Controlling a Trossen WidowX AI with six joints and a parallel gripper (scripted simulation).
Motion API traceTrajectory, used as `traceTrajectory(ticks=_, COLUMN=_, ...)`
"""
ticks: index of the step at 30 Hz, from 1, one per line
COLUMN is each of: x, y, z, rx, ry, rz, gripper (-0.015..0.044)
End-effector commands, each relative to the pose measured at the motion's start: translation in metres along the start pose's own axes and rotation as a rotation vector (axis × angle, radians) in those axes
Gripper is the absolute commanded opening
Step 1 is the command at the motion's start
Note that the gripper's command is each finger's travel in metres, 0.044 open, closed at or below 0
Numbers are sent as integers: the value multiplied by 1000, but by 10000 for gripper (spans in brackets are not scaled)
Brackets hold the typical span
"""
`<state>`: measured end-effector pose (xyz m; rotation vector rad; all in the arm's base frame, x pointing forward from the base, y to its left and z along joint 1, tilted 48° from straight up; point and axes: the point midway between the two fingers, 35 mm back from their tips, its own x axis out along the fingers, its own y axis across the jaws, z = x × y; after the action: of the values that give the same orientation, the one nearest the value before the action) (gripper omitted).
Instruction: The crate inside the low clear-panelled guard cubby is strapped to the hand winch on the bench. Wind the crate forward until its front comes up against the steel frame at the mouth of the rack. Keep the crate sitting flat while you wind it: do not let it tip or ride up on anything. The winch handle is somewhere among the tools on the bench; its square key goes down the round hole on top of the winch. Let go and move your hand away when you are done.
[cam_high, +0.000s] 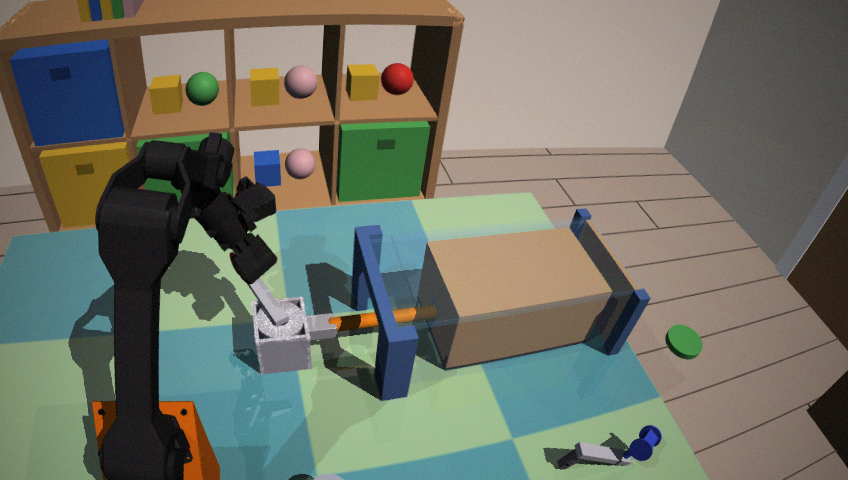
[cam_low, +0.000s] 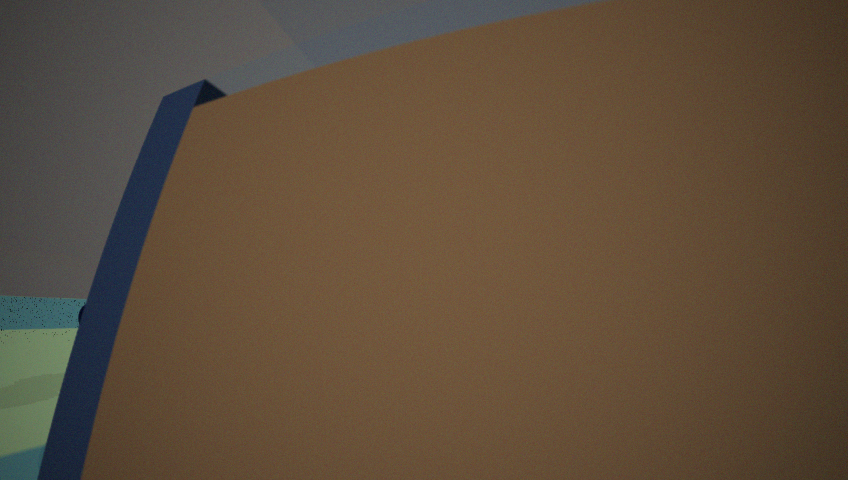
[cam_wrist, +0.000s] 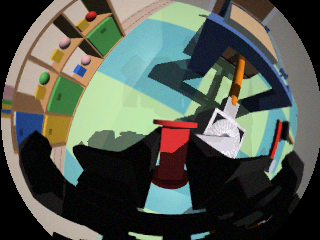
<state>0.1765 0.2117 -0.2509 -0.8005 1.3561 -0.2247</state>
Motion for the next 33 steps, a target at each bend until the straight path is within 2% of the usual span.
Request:
traceTrajectory(ticks=1, x=-5, y=0, z=-17, rx=-17, ry=27, rz=3, gripper=0)
traceTrajectory(ticks=33, x=-21, y=-14, z=-51, rx=-19, ry=30, rz=3, gripper=0)
